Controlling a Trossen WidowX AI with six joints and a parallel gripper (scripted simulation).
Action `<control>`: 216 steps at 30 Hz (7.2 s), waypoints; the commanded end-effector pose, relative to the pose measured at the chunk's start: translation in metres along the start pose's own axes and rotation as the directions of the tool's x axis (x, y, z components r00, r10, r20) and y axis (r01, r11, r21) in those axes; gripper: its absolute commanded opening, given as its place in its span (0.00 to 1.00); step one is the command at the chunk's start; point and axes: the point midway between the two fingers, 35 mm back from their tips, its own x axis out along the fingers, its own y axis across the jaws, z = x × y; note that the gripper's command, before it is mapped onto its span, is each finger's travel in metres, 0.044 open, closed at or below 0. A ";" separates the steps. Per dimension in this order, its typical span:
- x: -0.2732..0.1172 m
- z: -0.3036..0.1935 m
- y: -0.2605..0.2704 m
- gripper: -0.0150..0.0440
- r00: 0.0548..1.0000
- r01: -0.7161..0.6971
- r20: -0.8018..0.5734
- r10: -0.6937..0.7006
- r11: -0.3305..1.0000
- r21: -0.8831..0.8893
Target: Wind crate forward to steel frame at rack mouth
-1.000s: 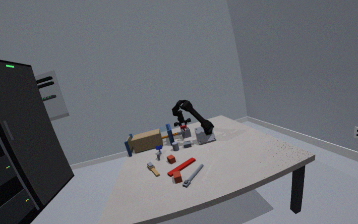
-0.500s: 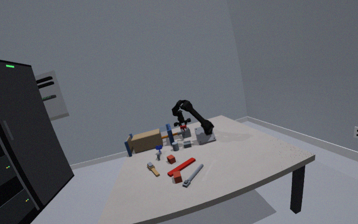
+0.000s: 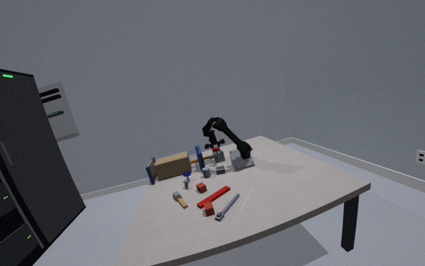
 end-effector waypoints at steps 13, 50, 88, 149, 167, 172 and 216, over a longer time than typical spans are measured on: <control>0.004 0.001 0.000 0.25 1.000 0.014 -0.001 -0.014 0.999 0.039; 0.005 0.001 -0.002 0.25 1.000 0.011 0.010 -0.011 0.998 -0.062; 0.004 0.001 -0.001 0.25 1.000 0.013 0.002 -0.013 1.000 0.012; 0.005 0.001 -0.001 0.25 1.000 0.013 0.003 -0.013 1.000 0.001; 0.004 0.001 0.000 0.25 1.000 0.014 -0.002 -0.014 0.999 0.046; 0.000 0.000 0.001 0.39 1.000 -0.001 0.002 0.001 0.999 0.037; -0.129 0.005 -0.020 0.51 0.994 -0.109 -0.001 0.109 0.991 0.076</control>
